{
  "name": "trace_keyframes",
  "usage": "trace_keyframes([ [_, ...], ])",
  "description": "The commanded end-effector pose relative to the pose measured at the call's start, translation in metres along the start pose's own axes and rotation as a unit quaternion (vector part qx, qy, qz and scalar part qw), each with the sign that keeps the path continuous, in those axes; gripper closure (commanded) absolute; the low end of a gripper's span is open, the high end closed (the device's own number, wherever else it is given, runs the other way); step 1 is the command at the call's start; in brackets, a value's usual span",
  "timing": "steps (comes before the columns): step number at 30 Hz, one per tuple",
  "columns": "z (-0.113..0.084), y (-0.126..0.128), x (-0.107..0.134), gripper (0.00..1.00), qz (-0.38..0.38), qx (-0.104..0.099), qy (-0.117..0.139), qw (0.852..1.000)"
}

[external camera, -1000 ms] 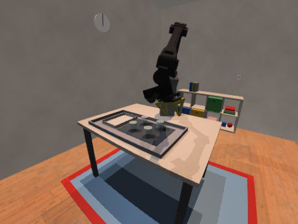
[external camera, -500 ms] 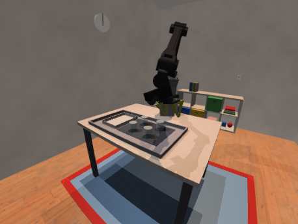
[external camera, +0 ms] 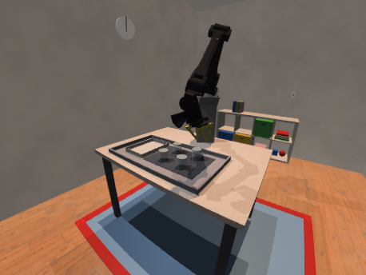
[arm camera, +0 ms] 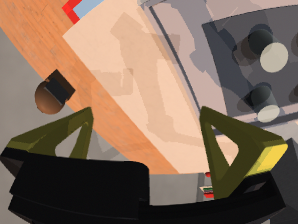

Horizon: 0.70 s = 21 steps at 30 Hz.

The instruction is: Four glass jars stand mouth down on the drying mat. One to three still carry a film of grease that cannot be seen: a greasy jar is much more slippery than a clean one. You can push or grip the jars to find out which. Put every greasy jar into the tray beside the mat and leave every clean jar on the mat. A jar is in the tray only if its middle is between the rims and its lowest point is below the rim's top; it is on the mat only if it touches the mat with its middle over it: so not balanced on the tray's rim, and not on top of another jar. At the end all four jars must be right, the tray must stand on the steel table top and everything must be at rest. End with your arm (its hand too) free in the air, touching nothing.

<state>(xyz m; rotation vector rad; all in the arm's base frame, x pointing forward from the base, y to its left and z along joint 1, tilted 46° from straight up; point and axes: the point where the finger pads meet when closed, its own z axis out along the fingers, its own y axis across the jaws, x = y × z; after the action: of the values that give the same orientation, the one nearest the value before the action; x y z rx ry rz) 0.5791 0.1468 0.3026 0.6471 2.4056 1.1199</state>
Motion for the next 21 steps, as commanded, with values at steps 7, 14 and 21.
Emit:
trace_keyframes([
  [7,-0.029,-0.033,0.002,0.00,0.020,-0.029,-0.033,0.999],
  [14,-0.030,-0.065,0.008,0.00,0.037,-0.032,-0.037,0.998],
  [21,-0.031,-0.111,0.016,0.00,0.060,-0.036,-0.042,0.997],
])
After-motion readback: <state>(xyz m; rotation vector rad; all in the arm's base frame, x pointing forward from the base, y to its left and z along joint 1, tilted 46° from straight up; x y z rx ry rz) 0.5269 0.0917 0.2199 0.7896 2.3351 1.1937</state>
